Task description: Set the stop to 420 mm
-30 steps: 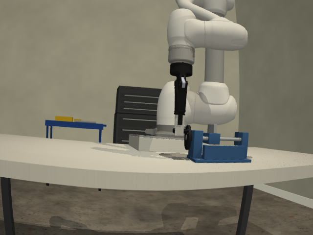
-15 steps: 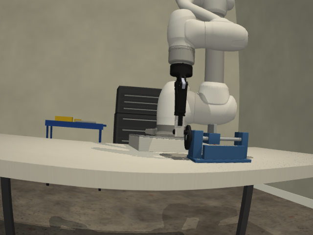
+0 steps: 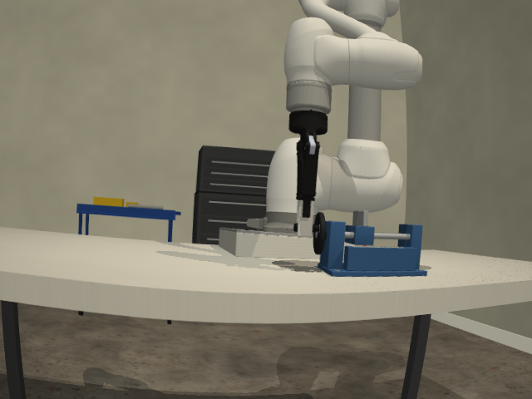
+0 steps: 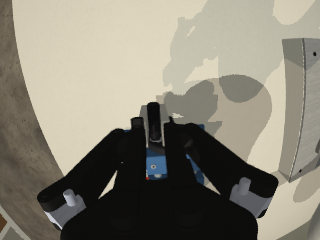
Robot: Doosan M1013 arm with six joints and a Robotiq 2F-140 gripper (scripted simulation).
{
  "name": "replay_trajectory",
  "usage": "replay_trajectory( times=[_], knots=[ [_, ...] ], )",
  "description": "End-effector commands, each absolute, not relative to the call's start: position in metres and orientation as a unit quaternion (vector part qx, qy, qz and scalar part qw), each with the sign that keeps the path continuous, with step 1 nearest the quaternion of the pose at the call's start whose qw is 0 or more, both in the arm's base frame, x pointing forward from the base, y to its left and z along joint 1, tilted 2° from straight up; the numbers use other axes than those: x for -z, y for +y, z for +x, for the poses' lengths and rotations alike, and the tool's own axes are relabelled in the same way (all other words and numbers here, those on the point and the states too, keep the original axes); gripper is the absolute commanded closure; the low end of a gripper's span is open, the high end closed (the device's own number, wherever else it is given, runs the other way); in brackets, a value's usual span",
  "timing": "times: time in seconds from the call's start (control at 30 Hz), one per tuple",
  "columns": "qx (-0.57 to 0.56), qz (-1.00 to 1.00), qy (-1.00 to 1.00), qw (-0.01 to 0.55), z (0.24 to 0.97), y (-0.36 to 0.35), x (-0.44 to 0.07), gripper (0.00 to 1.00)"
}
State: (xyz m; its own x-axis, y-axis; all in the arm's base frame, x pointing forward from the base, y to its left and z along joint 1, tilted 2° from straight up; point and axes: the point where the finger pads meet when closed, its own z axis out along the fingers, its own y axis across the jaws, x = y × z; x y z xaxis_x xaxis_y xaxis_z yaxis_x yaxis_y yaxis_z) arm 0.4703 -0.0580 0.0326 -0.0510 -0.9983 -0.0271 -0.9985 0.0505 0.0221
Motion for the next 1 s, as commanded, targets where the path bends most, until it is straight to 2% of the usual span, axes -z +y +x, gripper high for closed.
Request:
replay_trajectory(
  times=[0.0,0.97],
  knots=[
    [-0.018,-0.69,0.723,-0.001,0.471,-0.058,-0.027,0.96],
    [-0.018,-0.69,0.723,-0.001,0.453,-0.057,0.006,0.96]
  ],
)
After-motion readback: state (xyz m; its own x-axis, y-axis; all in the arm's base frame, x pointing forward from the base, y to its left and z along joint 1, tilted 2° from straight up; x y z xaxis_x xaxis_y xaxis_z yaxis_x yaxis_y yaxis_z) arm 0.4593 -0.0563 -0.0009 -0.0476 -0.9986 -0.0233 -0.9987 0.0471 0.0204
